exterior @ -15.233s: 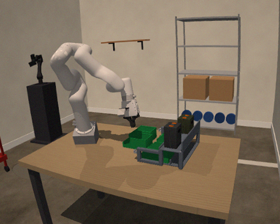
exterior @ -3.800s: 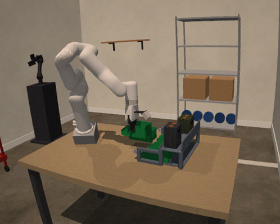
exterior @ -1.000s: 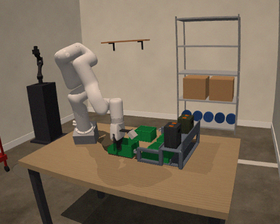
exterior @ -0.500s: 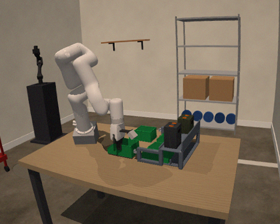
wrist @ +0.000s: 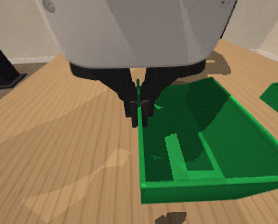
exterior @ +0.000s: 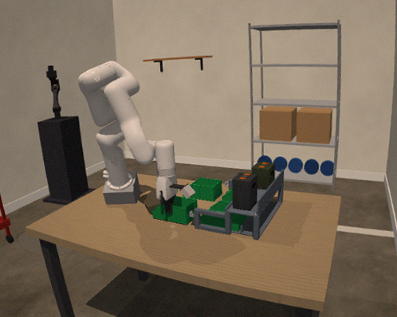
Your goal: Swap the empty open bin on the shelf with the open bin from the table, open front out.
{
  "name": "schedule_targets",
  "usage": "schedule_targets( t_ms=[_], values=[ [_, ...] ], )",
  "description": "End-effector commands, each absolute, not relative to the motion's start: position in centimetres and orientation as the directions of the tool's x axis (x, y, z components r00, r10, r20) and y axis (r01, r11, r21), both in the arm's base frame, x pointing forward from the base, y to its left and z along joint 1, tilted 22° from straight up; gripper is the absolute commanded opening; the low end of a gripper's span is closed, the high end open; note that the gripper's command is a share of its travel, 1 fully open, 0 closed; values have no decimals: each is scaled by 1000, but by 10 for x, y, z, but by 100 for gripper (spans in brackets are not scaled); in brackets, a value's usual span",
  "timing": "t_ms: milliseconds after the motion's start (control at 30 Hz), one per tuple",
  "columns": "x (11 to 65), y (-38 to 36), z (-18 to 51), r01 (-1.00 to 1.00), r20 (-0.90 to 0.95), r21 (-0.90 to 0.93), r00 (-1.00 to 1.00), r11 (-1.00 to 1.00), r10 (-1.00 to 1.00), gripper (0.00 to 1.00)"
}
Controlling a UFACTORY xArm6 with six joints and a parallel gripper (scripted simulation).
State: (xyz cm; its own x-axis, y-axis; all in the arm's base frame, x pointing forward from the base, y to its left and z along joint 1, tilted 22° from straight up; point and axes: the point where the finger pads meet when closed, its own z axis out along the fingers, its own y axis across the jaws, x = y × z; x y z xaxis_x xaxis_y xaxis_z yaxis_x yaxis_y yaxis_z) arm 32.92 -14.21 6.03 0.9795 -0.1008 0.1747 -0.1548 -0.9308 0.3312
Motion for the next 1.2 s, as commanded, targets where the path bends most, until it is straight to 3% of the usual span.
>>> schedule_targets(
  t_ms=[0,533,567,1167],
  values=[
    [331,-143,59,-155,178,332,979,-931,-100,0],
    [331,-143,58,-155,178,332,979,-931,-100,0],
    [331,-143,58,-155,178,332,979,-931,-100,26],
    [331,-143,58,-155,178,332,979,-931,-100,26]
  ],
)
